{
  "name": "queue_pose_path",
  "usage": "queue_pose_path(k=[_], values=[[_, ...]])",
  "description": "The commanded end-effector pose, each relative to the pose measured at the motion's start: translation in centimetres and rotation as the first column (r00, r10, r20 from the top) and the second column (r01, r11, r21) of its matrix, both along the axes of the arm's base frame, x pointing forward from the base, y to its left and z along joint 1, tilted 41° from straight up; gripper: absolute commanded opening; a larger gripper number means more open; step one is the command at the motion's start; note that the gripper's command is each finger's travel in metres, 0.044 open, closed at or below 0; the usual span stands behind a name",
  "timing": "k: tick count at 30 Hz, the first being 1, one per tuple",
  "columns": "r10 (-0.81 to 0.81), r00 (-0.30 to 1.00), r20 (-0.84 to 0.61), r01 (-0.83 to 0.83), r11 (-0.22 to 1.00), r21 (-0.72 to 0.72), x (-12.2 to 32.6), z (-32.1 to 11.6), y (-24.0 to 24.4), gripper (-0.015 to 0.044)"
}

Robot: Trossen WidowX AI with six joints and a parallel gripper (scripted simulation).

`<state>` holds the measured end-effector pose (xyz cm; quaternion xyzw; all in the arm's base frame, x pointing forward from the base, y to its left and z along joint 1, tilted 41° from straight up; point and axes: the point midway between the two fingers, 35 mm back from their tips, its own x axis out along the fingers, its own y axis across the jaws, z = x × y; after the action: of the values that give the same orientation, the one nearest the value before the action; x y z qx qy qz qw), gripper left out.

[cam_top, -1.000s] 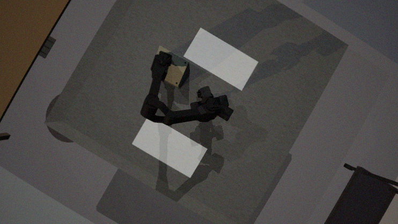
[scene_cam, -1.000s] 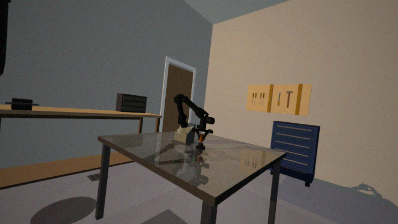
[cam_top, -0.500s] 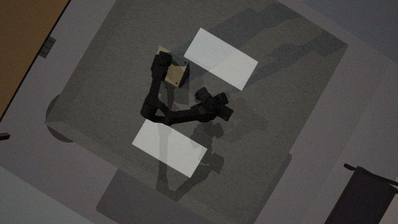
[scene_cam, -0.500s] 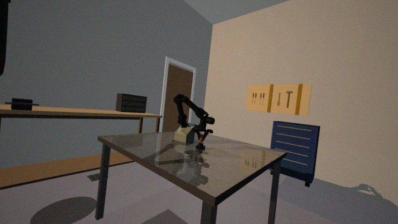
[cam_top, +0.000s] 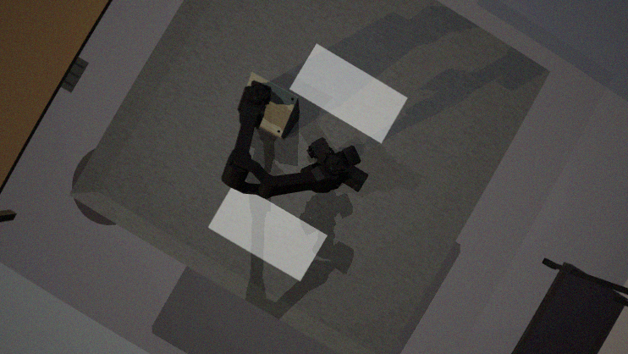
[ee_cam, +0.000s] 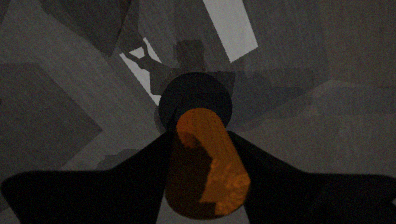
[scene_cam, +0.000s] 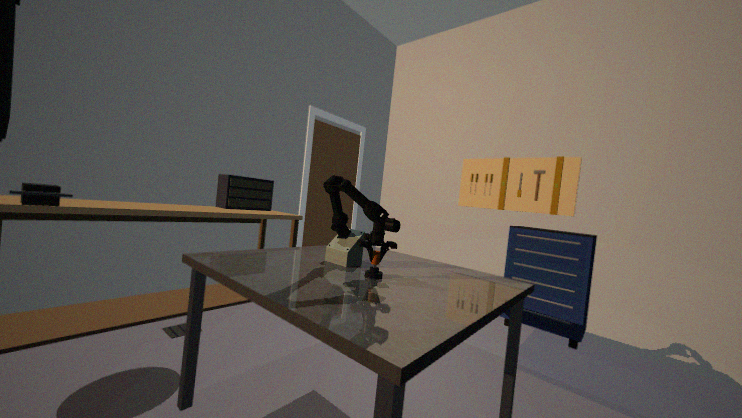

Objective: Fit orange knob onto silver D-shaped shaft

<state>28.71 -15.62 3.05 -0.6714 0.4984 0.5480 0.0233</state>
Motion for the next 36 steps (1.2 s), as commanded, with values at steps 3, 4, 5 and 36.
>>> queue_pose_path(k=[3,4,5,36], values=[[0.003,1.000,-0.002,-0.003,1.000,0.000,-0.03,0.43,0.08,0.0000],[0.010,1.000,-0.007,-0.010,1.000,0.000,-0.03,0.43,0.08,0.0000],[0.022,1.000,-0.018,-0.022,1.000,0.002,-0.02,0.44,0.08,0.0000],[0.202,0.965,-0.166,-0.198,0.979,0.042,0.06,0.40,0.12,0.0000]])
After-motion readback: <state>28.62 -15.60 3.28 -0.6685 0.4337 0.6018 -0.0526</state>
